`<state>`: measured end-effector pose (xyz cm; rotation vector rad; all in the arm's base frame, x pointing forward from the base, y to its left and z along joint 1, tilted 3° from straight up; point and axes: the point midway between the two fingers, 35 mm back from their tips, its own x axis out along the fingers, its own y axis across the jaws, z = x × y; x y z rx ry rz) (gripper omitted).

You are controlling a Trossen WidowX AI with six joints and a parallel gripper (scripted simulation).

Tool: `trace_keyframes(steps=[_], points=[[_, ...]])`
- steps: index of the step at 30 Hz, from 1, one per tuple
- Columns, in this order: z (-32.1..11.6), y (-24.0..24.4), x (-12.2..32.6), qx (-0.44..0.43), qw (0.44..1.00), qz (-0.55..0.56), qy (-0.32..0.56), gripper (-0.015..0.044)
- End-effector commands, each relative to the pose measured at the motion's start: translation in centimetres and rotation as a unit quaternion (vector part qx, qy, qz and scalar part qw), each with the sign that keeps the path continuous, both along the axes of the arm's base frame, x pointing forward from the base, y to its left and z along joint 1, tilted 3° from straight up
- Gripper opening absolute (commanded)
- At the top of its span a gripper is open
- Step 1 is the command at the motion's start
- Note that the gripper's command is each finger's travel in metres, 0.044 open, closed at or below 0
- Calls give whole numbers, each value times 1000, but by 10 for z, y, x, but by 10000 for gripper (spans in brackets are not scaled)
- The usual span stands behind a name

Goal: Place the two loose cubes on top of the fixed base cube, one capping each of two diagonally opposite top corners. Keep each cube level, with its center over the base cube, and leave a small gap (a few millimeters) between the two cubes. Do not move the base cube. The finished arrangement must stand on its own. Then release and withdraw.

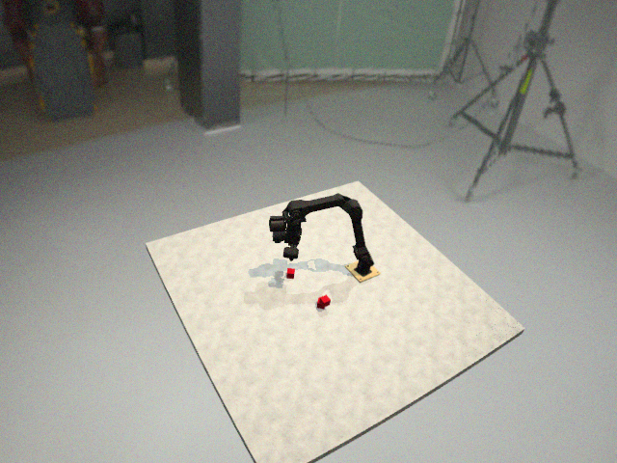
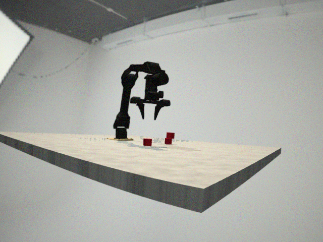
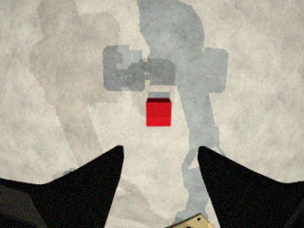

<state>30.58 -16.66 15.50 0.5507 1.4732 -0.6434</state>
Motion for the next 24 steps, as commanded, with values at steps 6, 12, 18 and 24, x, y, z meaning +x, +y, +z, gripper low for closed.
trace_keyframes(steps=[6, 12, 18, 24], points=[[-50, -4, -1, 0, 1000, 4, 2, 265], [-62, -4, -2, 0, 1000, 4, 2, 265], [-75, -5, -2, 0, 1000, 4, 2, 265], [-84, -6, -2, 0, 1000, 4, 2, 265]])
